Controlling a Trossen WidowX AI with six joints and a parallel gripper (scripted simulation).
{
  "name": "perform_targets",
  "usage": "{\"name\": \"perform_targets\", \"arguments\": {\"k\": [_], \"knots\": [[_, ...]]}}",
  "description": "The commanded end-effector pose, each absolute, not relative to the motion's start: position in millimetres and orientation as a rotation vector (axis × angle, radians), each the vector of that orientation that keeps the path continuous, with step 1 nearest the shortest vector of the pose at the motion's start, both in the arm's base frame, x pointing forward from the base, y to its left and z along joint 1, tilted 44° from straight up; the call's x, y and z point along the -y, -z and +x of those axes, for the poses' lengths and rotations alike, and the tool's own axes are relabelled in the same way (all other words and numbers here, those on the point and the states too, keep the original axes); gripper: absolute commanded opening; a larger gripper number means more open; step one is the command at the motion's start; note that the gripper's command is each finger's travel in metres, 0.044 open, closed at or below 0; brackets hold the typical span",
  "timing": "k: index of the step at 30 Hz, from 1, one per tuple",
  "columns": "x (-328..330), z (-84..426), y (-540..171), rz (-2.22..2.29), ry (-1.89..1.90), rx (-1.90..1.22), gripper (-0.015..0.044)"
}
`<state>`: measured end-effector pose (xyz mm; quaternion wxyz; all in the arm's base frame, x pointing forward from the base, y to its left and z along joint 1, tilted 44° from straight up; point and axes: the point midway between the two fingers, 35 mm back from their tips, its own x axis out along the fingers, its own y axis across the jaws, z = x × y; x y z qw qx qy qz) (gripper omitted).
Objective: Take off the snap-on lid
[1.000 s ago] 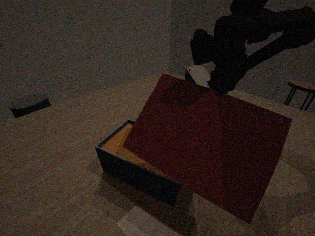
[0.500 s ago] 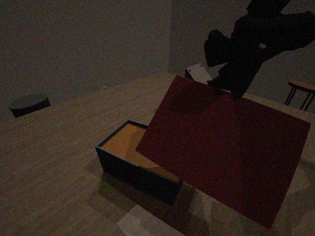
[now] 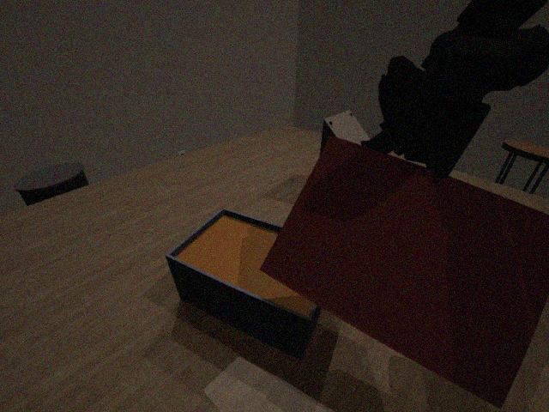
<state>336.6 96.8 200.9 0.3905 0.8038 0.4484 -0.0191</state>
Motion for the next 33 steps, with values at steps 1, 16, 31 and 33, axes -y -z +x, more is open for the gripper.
{"name": "perform_targets", "arguments": {"k": [1,16,31,33], "knots": [[-98.4,334.8,-214.1,2.042,0.03,-1.109,0.0],[-117.1,322.5,-234.5,2.043,0.03,-1.109,0.0],[-135.6,310.1,-254.9,2.044,0.029,-1.11,0.0],[-138.1,308.5,-257.7,2.044,0.029,-1.11,0.0]]}}
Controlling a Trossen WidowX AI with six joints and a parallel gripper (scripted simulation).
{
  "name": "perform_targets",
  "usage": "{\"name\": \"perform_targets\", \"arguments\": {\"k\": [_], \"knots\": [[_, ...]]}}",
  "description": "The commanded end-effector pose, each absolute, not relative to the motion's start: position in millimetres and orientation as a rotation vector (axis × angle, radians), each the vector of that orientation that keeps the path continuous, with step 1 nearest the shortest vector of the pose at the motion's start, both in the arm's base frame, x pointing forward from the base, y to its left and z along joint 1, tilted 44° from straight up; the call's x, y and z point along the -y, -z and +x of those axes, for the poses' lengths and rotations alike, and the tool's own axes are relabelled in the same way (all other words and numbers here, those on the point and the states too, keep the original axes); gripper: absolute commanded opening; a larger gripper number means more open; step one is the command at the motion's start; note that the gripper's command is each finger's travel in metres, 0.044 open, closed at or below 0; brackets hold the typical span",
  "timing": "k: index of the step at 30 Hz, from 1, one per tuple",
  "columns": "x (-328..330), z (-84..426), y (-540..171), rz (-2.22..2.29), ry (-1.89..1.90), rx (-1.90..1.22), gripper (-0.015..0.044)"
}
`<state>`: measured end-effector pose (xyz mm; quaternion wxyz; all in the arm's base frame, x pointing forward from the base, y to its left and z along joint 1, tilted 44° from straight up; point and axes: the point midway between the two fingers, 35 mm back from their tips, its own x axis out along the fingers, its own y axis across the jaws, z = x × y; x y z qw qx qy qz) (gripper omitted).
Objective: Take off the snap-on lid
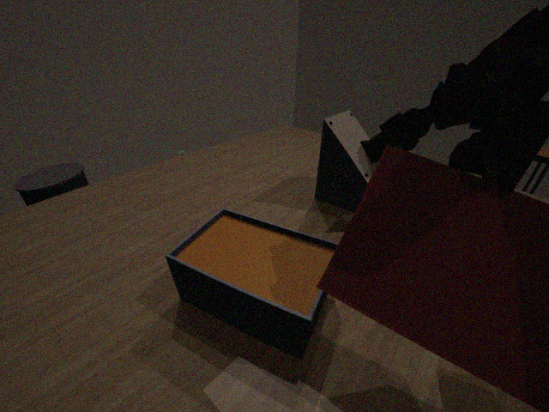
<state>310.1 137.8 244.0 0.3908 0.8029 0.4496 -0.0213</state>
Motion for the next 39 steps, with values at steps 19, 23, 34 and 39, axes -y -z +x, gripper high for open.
{"name": "perform_targets", "arguments": {"k": [19,23,34,39], "knots": [[-161.2,293.0,-283.4,2.046,0.027,-1.11,0.0],[-161.2,293.0,-283.4,2.046,0.027,-1.11,0.0],[-161.3,292.9,-283.2,2.046,0.027,-1.11,0.0],[-163.1,292.6,-279.6,2.046,0.027,-1.11,0.0]]}}
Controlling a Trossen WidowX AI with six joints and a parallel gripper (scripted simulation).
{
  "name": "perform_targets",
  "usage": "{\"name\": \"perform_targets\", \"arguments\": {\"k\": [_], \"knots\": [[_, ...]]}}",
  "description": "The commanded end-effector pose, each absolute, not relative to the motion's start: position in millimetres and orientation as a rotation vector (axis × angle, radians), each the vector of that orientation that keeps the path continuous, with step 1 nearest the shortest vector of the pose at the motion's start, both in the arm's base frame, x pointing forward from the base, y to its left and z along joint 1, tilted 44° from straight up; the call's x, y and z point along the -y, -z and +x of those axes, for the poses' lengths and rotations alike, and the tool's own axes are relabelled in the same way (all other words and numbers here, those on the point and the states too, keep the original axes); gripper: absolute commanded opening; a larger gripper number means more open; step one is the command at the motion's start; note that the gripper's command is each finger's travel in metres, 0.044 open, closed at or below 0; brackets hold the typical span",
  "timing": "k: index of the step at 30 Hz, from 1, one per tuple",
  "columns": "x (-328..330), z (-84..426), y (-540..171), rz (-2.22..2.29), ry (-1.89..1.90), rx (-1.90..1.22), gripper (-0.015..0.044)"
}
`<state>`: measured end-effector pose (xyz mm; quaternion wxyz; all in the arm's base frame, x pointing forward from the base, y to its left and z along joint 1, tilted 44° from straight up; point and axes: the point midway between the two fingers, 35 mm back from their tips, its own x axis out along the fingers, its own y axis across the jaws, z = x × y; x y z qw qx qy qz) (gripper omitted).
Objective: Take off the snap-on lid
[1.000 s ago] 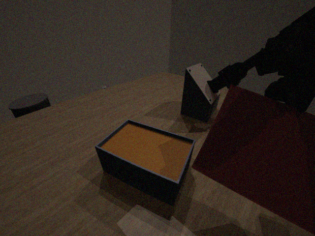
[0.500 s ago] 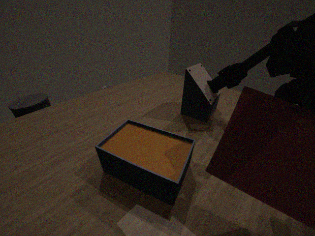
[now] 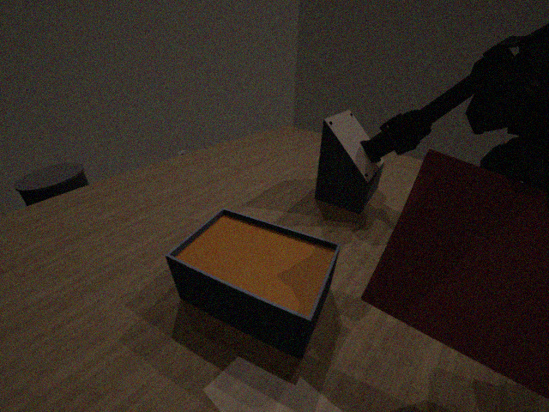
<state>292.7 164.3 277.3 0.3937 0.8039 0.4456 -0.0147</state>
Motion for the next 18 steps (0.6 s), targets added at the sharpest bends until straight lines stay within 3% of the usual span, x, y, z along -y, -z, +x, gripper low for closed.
{"name": "perform_targets", "arguments": {"k": [1,18], "knots": [[-163.8,292.4,-278.4,2.046,0.027,-1.11,0.0],[-175.6,289.7,-263.7,2.047,0.026,-1.11,0.0]]}}
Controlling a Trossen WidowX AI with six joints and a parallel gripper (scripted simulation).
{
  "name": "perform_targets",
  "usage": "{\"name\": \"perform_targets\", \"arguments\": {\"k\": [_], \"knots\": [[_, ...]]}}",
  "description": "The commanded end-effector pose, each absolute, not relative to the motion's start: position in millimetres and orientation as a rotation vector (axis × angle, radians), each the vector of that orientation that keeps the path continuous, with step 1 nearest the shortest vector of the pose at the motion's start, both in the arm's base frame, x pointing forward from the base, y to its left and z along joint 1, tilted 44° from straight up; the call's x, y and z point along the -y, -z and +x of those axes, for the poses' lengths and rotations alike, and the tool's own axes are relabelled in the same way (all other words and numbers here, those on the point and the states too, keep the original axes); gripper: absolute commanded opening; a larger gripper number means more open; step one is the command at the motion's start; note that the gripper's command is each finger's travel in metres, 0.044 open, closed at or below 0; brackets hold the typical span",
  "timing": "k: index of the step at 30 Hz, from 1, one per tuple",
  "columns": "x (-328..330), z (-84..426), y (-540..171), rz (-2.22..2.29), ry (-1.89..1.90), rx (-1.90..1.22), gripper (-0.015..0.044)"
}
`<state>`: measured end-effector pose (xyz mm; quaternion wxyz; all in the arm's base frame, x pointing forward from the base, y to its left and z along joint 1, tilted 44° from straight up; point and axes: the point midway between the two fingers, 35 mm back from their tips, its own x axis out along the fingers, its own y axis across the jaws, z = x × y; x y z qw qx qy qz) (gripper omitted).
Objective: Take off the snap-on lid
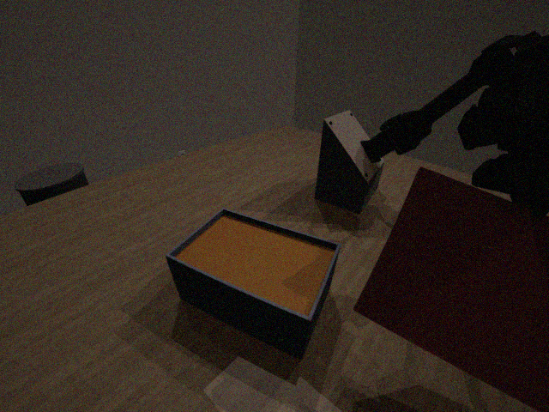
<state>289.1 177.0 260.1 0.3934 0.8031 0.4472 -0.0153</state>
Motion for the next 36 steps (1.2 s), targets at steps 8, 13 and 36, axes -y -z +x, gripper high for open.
{"name": "perform_targets", "arguments": {"k": [8,13,36], "knots": [[-180.0,288.6,-259.2,2.047,0.026,-1.11,0.0],[-182.7,288.0,-256.4,2.048,0.025,-1.11,0.0],[-195.2,285.2,-243.5,2.049,0.025,-1.11,0.0]]}}
